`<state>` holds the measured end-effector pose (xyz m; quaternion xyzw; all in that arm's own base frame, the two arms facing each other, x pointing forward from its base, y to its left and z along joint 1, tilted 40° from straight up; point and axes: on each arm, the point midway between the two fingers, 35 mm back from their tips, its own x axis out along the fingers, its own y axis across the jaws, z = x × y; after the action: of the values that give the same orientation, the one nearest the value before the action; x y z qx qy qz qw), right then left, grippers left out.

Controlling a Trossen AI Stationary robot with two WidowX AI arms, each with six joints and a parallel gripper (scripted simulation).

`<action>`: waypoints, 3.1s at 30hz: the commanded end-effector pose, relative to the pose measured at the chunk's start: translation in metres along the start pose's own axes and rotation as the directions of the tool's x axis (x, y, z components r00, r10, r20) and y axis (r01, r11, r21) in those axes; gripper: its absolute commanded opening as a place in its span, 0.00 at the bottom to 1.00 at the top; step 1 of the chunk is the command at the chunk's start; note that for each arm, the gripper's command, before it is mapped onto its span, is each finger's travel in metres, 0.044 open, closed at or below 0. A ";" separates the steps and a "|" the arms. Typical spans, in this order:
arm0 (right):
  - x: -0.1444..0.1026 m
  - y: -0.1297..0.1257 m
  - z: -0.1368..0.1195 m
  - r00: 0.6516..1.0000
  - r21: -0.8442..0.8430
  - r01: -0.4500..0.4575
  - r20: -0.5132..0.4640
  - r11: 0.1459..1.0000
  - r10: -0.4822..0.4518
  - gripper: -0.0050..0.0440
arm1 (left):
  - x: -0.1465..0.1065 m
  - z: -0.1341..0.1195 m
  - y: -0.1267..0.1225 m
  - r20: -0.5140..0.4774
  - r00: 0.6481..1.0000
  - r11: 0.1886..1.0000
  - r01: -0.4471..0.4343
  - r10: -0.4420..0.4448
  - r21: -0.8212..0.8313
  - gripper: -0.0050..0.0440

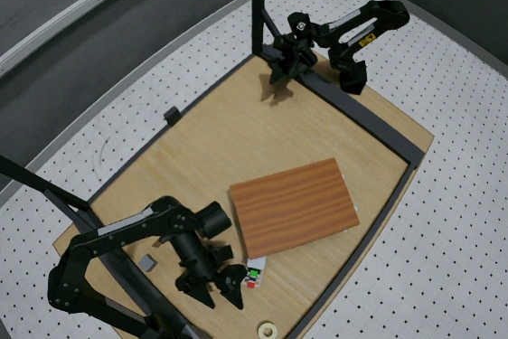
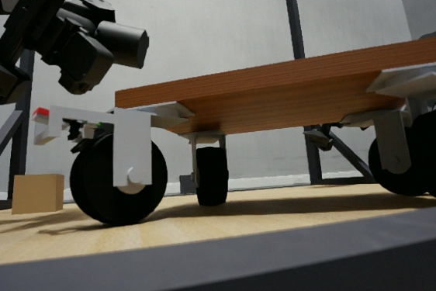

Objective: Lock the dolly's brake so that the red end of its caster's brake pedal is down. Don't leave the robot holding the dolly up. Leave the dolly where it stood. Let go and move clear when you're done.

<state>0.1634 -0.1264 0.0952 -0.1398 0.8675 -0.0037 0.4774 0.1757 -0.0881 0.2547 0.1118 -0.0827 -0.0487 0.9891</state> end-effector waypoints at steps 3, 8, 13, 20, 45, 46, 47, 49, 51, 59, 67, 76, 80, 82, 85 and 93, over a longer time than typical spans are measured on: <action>0.003 -0.001 0.008 0.993 -0.021 -0.103 0.048 0.994 0.104 0.80 | 0.010 0.016 -0.003 0.003 0.999 0.997 0.037 -0.037 -0.062 1.00; 0.014 0.001 0.025 0.924 -0.100 -0.338 0.156 0.936 0.350 0.56 | 0.035 0.035 -0.017 -0.041 0.989 0.975 0.131 -0.140 -0.180 1.00; 0.017 0.000 0.033 0.863 -0.142 -0.429 0.225 0.892 0.451 0.31 | 0.048 0.038 -0.022 -0.090 0.977 0.936 0.156 -0.193 -0.317 1.00; 0.019 -0.007 0.044 0.752 -0.203 -0.528 0.339 0.825 0.565 0.10 | 0.064 0.036 -0.028 -0.188 0.945 0.872 0.155 -0.268 -0.464 1.00; 0.019 -0.040 0.061 0.403 -0.352 -0.613 0.631 0.708 0.663 0.09 | 0.089 0.012 -0.028 -0.468 0.771 0.610 -0.132 -0.432 -0.781 1.00; 0.019 -0.040 0.061 0.403 -0.352 -0.613 0.631 0.708 0.663 0.09 | 0.089 0.012 -0.028 -0.468 0.771 0.610 -0.132 -0.432 -0.781 1.00; 0.019 -0.040 0.061 0.403 -0.352 -0.613 0.631 0.708 0.663 0.09 | 0.089 0.012 -0.028 -0.468 0.771 0.610 -0.132 -0.432 -0.781 1.00; 0.019 -0.040 0.061 0.403 -0.352 -0.613 0.631 0.708 0.663 0.08 | 0.089 0.012 -0.028 -0.468 0.771 0.610 -0.132 -0.432 -0.781 1.00; 0.019 -0.040 0.061 0.403 -0.352 -0.613 0.631 0.708 0.663 0.06 | 0.089 0.012 -0.028 -0.468 0.771 0.610 -0.132 -0.432 -0.781 1.00; 0.019 -0.040 0.061 0.403 -0.352 -0.613 0.631 0.708 0.663 0.00 | 0.089 0.012 -0.028 -0.468 0.771 0.610 -0.132 -0.432 -0.781 1.00; 0.022 -0.035 0.066 0.400 -0.352 -0.614 0.633 0.706 0.663 0.00 | 0.089 0.012 -0.028 -0.468 0.771 0.610 -0.132 -0.432 -0.781 1.00; 0.028 -0.025 0.075 0.400 -0.353 -0.616 0.631 0.705 0.665 0.00 | 0.089 0.012 -0.028 -0.468 0.771 0.610 -0.132 -0.432 -0.781 1.00; 0.031 -0.020 0.079 0.399 -0.353 -0.617 0.630 0.704 0.666 0.00 | 0.089 0.012 -0.028 -0.468 0.771 0.610 -0.132 -0.432 -0.781 1.00; 0.032 -0.018 0.080 0.398 -0.354 -0.620 0.627 0.700 0.670 0.00 | 0.089 0.012 -0.028 -0.468 0.771 0.610 -0.132 -0.432 -0.781 1.00; 0.033 -0.016 0.081 0.398 -0.354 -0.624 0.623 0.697 0.673 0.00 | 0.089 0.012 -0.028 -0.468 0.771 0.610 -0.132 -0.432 -0.781 1.00; 0.034 -0.014 0.083 0.398 -0.354 -0.624 0.624 0.697 0.673 0.00 | 0.089 0.012 -0.028 -0.468 0.771 0.610 -0.132 -0.432 -0.781 1.00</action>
<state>0.2164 -0.1383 0.0241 0.2047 0.5955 0.2652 0.7302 0.2582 -0.1282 0.2646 -0.3061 0.2930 -0.1254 0.8971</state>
